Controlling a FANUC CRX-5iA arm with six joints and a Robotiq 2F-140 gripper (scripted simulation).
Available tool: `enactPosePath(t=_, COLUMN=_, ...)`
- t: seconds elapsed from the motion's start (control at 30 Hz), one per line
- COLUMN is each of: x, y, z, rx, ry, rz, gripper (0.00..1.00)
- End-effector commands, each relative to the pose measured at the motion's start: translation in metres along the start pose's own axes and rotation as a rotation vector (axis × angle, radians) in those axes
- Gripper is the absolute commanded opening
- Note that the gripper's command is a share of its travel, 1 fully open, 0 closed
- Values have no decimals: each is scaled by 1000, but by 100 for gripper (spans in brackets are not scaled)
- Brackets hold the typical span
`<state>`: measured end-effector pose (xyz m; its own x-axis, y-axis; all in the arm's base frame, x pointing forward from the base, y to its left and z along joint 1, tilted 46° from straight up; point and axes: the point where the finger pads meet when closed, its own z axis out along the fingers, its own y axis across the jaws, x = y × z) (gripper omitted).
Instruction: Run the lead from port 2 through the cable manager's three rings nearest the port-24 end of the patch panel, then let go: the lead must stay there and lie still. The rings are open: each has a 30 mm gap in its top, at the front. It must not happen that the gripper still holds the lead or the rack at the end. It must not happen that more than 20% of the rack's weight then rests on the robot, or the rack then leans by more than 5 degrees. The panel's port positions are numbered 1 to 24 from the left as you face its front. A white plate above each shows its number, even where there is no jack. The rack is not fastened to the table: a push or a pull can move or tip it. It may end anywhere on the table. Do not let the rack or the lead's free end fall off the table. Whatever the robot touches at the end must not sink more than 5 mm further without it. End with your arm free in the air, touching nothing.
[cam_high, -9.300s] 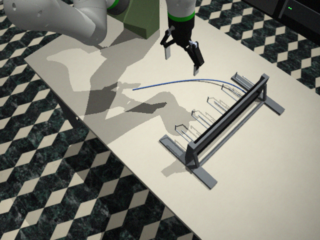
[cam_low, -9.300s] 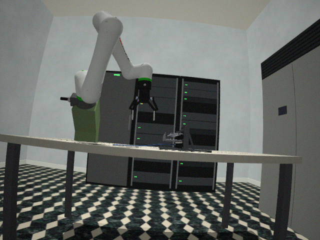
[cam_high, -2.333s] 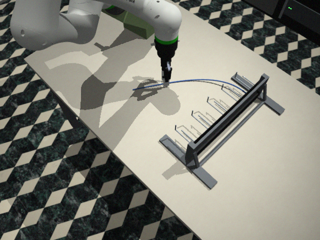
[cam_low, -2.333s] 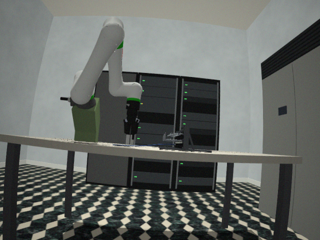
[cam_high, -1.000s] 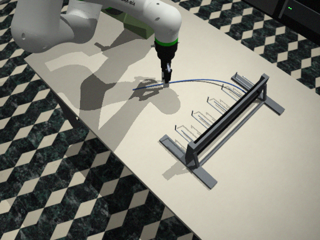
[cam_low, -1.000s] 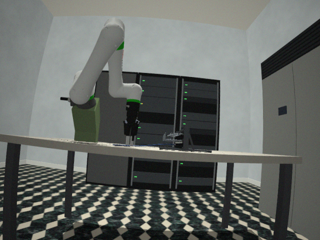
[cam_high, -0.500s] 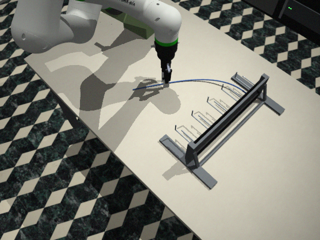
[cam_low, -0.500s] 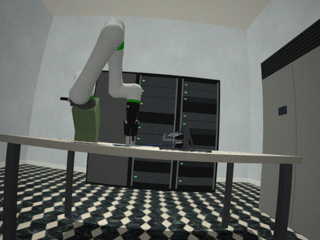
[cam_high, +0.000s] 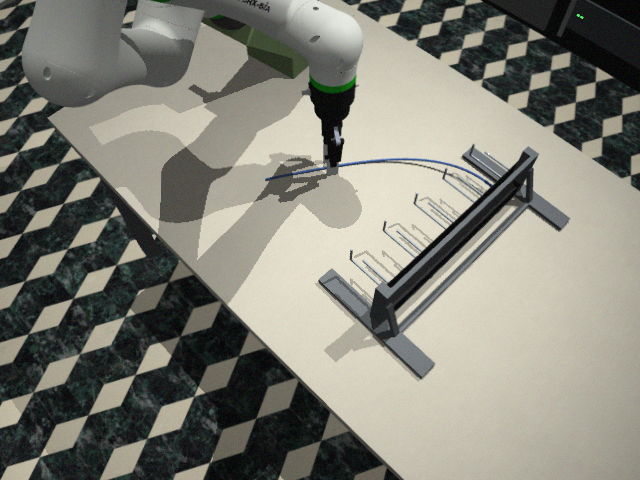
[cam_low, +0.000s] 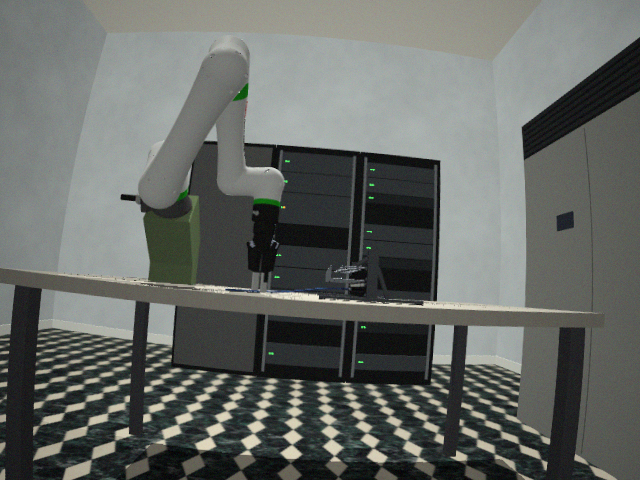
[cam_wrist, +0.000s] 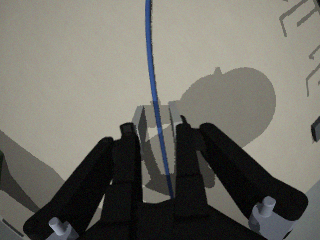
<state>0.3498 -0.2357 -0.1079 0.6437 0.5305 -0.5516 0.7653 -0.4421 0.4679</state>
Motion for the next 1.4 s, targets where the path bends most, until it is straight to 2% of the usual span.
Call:
enactPosePath(t=0.0, x=0, y=0, z=0, rx=0, ry=0, rz=0, gripper=20)
enactPosePath(t=0.63, x=0, y=0, z=0, rx=0, ry=0, rz=0, gripper=20)
enactPosePath(t=0.67, x=0, y=0, z=0, rx=0, ry=0, rz=0, gripper=0)
enactPosePath(t=1.37, x=0, y=0, z=0, rx=0, ry=0, rz=0, gripper=0)
